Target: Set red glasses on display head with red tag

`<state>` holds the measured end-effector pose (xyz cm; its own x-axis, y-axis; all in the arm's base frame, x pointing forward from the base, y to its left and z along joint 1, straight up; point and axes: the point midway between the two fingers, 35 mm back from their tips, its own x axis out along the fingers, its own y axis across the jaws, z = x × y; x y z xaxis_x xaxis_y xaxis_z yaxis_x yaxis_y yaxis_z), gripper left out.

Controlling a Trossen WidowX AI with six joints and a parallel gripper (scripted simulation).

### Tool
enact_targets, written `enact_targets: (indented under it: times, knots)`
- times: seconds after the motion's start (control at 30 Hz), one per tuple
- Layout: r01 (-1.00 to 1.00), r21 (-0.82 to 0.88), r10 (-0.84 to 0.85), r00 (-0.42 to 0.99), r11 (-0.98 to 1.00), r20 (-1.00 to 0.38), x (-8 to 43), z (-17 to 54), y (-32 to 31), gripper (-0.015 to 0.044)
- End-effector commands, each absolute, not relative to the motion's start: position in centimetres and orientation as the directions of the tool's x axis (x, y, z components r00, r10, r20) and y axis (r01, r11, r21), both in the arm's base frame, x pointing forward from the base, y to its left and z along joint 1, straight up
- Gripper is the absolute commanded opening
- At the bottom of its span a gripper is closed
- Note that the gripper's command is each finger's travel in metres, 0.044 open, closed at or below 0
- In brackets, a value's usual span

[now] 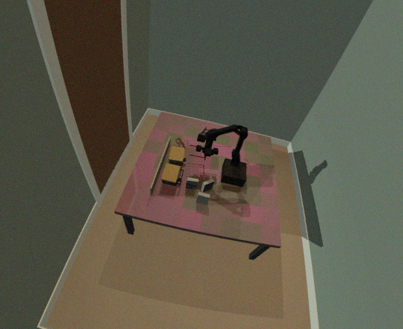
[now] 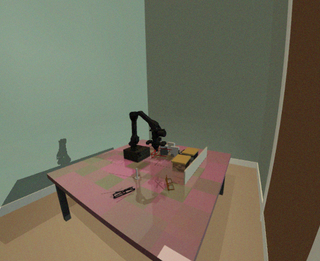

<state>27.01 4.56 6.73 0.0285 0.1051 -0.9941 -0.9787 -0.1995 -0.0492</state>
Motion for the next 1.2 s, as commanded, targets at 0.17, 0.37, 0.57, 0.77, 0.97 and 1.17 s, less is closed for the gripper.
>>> enact_targets:
  times: [0.17, 0.37, 0.57, 0.77, 0.97, 1.17]
  knots:
    - [-0.985, -0.023, 0.012, 0.022, -0.172, -1.000, 26.1, 6.1, 7.1, 0.0000]
    - [-0.985, -0.023, -0.018, 0.026, -0.170, -0.999, 26.0, 5.5, 7.2, 0.0000]
    - [-0.985, -0.023, -0.012, 0.025, -0.170, -1.000, 26.1, 5.0, 7.3, 0.0000]
    - [-0.985, -0.023, 0.006, 0.022, -0.170, -1.000, 26.1, 4.4, 7.2, 0.0000]
    - [-0.985, -0.023, 0.011, 0.021, -0.170, -1.000, 26.1, 3.9, 7.2, 0.0000]
    - [-0.985, -0.022, 0.011, 0.020, -0.170, -1.000, 26.1, 3.3, 7.2, 0.0000]
